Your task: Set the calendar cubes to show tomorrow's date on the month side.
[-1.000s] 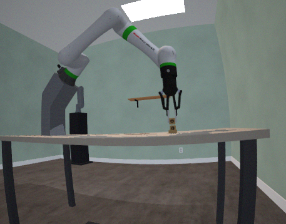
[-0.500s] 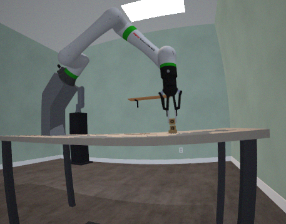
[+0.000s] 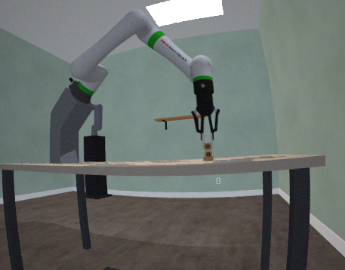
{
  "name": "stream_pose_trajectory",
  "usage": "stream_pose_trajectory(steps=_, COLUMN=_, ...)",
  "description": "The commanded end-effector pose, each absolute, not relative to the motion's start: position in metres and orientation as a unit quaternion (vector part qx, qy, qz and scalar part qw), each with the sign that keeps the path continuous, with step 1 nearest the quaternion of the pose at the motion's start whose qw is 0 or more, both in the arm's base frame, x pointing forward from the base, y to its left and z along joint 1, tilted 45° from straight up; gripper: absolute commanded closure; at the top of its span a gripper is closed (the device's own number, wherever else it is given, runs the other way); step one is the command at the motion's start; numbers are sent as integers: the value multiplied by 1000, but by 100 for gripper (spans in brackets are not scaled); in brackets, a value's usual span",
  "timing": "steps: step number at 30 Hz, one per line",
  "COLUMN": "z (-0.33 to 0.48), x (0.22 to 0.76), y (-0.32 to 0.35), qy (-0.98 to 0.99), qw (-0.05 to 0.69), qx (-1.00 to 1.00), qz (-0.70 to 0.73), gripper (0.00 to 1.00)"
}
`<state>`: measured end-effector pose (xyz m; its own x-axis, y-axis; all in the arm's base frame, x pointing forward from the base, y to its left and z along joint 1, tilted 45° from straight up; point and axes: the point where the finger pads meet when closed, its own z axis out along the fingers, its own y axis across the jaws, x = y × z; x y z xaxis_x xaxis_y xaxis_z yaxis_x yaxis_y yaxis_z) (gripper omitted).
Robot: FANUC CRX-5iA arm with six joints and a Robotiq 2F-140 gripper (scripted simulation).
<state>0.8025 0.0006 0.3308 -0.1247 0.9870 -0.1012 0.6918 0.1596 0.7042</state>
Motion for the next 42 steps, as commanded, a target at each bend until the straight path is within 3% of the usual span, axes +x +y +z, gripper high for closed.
stream_pose_trajectory(steps=1, z=331, x=803, y=1, qy=705, qw=288, qx=595, qz=256, gripper=75)
stream_pose_trajectory(steps=42, z=319, x=814, y=1, qy=705, qw=288, qx=595, qz=256, gripper=75)
